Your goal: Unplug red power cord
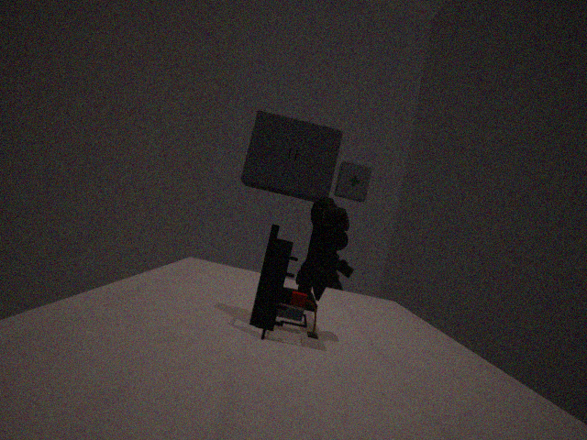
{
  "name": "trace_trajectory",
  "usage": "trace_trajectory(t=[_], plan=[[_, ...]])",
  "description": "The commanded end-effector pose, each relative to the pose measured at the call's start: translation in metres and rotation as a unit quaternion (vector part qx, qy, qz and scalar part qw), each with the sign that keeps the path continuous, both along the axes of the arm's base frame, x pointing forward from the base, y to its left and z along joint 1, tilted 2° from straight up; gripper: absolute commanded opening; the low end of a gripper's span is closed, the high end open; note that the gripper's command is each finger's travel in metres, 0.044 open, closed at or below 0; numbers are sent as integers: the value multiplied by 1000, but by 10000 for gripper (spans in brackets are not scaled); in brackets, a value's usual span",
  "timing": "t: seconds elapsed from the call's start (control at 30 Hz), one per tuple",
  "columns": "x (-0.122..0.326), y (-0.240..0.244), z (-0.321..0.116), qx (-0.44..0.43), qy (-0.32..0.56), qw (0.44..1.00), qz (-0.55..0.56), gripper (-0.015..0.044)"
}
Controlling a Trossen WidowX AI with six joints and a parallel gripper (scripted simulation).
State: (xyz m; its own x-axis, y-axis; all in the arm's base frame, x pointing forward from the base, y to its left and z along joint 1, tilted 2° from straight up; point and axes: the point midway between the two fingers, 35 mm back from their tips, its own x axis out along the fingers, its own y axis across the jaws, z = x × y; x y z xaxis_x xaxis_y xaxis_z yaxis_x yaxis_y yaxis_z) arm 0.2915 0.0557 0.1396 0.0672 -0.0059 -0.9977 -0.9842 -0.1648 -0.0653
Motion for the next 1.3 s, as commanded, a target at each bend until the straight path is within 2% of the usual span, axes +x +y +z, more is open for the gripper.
trace_trajectory(t=[0.0,0.9,1.27], plan=[[-4,-1,2,-5,4,1000,-4,160],[1,-40,3,-7,4,1000,-4,160],[2,-41,-6,-7,4,1000,-4,160]])
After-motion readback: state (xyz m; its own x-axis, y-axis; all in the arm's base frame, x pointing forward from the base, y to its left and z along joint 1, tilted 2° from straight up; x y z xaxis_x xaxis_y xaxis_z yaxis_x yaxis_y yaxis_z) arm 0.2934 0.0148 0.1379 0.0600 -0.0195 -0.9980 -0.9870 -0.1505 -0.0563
